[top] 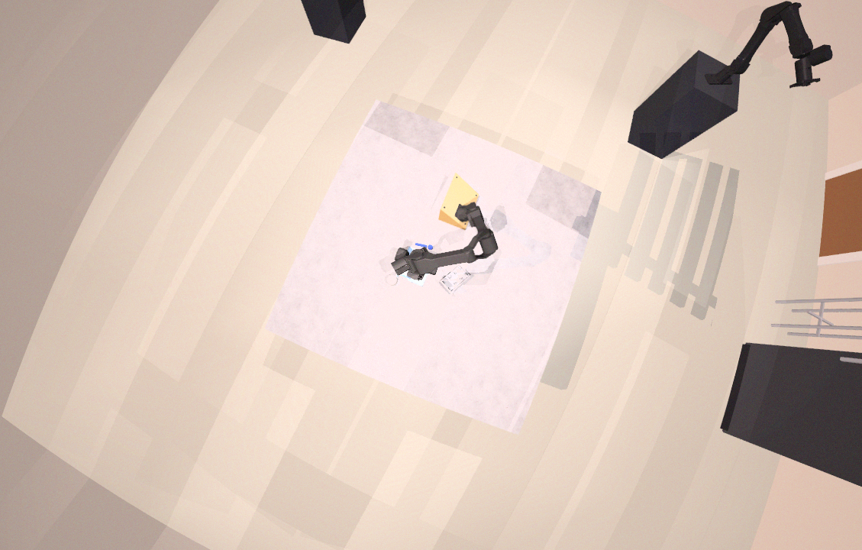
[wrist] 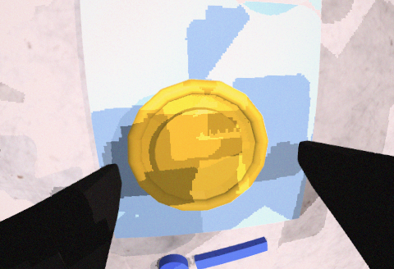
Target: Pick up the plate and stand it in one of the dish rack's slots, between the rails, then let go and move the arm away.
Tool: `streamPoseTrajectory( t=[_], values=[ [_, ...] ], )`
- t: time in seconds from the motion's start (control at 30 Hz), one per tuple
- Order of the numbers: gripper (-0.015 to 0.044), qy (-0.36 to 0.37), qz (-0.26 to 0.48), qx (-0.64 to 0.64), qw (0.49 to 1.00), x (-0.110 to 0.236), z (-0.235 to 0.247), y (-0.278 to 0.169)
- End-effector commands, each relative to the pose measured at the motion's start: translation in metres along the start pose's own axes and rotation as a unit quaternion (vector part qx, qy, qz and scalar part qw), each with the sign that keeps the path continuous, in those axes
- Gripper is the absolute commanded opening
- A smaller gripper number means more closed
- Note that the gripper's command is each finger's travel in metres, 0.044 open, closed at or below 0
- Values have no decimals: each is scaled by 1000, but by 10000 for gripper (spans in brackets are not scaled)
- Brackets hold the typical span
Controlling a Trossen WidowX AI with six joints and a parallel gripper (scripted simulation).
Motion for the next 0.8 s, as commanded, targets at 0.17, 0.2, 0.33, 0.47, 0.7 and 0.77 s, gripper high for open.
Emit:
streamPoseTrajectory(
  t=[0.17,0.2,0.33,0.47,0.7,0.77],
  values=[
    [400,4,4,-4,1000,-18,1,-2],
    [400,4,4,-4,1000,-19,1,-2],
    [400,4,4,-4,1000,-25,2,-2],
    [400,4,4,-4,1000,-31,2,-3],
    [398,4,4,-4,1000,-31,2,-3],
    [398,4,4,-4,1000,-31,2,-3]
  ],
)
Point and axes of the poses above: the point midway between the two fingers, 35 mm back from their tips, its own x axis back along the fingers, its own z axis across the jaws, y = z × x, the point moved 5 cm from there along x, back along the fingers, and after that the axes turned 15 degrees about -x, right-handed, at the moved point
